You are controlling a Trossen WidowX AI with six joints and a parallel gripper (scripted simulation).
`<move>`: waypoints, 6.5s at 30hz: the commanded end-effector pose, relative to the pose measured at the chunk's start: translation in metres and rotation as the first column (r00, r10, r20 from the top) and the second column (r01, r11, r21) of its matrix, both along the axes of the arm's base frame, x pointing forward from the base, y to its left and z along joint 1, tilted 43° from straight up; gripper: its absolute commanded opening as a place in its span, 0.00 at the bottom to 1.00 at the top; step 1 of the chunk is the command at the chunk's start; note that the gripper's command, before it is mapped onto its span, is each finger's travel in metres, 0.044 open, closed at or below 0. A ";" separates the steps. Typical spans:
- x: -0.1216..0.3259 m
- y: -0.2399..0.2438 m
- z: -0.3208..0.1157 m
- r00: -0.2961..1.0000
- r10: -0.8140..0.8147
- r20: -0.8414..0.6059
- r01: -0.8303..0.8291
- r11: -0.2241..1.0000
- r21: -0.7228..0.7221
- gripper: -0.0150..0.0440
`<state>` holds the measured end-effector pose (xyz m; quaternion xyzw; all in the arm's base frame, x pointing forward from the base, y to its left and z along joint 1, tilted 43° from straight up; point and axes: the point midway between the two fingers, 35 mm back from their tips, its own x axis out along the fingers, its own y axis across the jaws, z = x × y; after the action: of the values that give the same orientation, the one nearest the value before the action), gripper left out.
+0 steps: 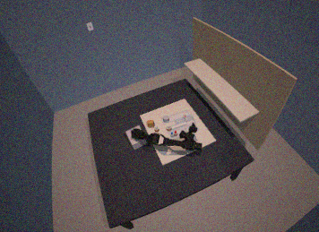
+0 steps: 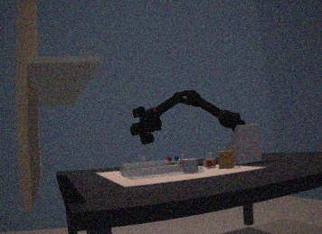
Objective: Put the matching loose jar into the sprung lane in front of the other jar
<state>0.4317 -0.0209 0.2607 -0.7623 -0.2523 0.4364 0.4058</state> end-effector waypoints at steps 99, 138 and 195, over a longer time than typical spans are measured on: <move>-0.220 0.078 -0.298 -0.702 -0.225 -0.676 0.378 -0.922 -0.086 1.00; -0.210 0.048 -0.332 -0.701 -0.226 -0.676 0.378 -0.922 -0.084 0.56; -0.154 0.064 -0.253 -0.745 -0.443 -0.499 0.567 -0.814 -0.123 0.25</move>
<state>0.2678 0.0495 0.0058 -0.2738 0.5893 -0.2213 0.7271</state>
